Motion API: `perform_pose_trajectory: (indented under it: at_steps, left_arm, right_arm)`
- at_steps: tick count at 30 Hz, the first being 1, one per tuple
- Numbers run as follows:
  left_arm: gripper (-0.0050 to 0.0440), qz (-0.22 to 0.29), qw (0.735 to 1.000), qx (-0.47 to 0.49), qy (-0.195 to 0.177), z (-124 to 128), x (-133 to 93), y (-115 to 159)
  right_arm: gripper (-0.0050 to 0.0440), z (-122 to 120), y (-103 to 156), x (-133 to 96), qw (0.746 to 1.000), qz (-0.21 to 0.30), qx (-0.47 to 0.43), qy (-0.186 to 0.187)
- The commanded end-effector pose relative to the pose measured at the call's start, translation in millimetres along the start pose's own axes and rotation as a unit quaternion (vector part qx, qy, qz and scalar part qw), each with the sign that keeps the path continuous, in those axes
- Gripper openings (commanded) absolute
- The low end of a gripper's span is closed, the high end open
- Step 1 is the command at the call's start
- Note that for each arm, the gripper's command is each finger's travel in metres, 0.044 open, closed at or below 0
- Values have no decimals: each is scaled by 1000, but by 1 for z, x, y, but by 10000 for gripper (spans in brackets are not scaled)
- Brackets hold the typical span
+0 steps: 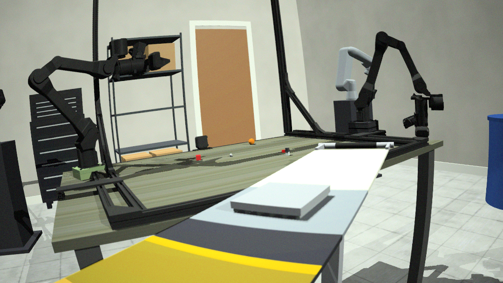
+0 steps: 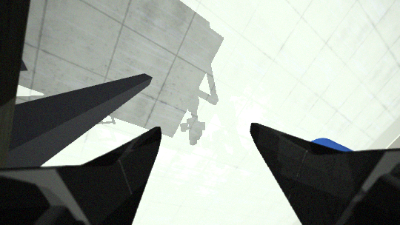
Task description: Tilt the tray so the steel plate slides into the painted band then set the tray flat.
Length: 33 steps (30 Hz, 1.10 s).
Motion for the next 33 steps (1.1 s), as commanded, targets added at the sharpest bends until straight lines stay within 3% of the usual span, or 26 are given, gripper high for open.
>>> perform_pose_trajectory:
  at_steps: [1, 17, 18, 24, 33]
  left_arm:
    - [400, 0, 1000, 0, 0, 0, 0, 0]
    - [400, 0, 1000, 0, 0, 0, 0, 0]
    - [440, 9, 1000, -18, 0, 0, -3, 3]
    - [440, 61, 990, -125, -7, -3, -21, 19]
    - [440, 127, 956, -263, -31, -8, -47, 38]
  right_arm:
    - [400, 0, 0, 0, 1000, 0, 0, 0]
    - [400, 0, 0, 0, 1000, 0, 0, 0]
    - [440, 1, -3, -2, 1000, 0, 0, 0]
    - [440, 7, -19, -17, 1000, 3, 1, 0]
    - [440, 14, -39, -41, 1000, 5, 1, 1]
Point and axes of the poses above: on each arm, the point midway between the two fingers, 35 mm back from their tips, its own x axis out along the fingers, its own z axis across the jaws, y = z × x, the point moved 1 cm from there along -x, back along the fingers, and after that the axes turned 7 degrees about x, right-handed, at the moved point
